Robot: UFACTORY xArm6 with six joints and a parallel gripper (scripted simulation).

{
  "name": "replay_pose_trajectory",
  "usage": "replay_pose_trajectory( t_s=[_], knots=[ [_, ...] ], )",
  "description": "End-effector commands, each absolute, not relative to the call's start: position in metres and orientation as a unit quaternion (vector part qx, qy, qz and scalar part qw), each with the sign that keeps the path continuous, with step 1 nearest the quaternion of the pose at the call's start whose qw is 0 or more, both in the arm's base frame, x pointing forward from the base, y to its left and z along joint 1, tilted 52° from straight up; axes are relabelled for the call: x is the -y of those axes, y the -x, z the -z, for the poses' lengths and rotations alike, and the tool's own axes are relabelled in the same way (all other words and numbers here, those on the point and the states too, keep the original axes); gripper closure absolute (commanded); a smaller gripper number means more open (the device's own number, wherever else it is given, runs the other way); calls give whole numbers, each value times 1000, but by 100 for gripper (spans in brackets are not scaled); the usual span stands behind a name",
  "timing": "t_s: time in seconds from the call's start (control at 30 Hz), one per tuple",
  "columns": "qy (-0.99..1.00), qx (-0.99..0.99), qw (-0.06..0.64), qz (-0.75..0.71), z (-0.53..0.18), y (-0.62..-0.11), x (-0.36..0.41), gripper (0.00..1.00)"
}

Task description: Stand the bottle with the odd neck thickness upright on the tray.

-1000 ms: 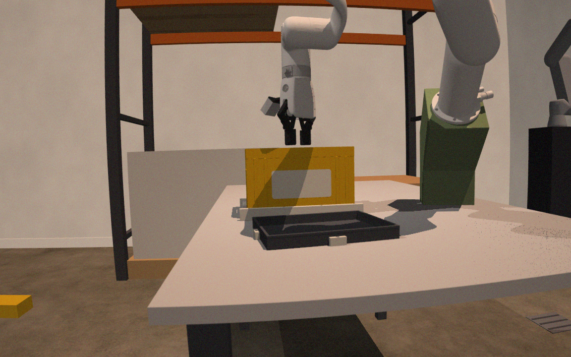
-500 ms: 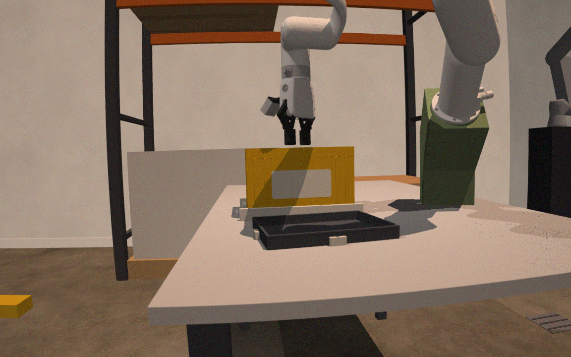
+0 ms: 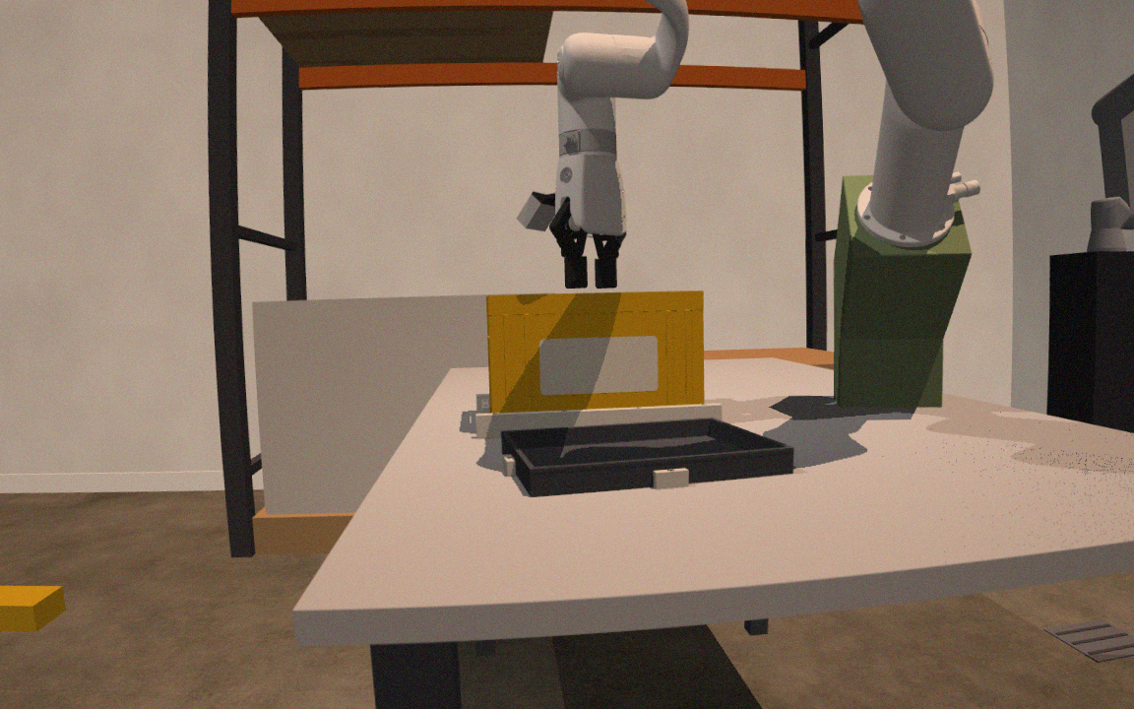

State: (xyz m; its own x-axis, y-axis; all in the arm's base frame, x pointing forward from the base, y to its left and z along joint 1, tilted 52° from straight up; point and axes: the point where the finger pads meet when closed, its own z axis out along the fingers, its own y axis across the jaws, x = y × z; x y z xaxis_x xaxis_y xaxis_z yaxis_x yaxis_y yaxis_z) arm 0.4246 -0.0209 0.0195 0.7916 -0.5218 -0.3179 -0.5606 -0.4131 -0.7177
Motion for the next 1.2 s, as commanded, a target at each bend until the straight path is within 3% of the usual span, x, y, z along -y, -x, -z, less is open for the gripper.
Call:
replay_pose_trajectory(
  t_s=[0.0,1.17],
  knots=[
    [840,-322,435,-21,-20,-425,22,35],
    [840,-322,435,-21,-3,-432,1,35]
  ],
)
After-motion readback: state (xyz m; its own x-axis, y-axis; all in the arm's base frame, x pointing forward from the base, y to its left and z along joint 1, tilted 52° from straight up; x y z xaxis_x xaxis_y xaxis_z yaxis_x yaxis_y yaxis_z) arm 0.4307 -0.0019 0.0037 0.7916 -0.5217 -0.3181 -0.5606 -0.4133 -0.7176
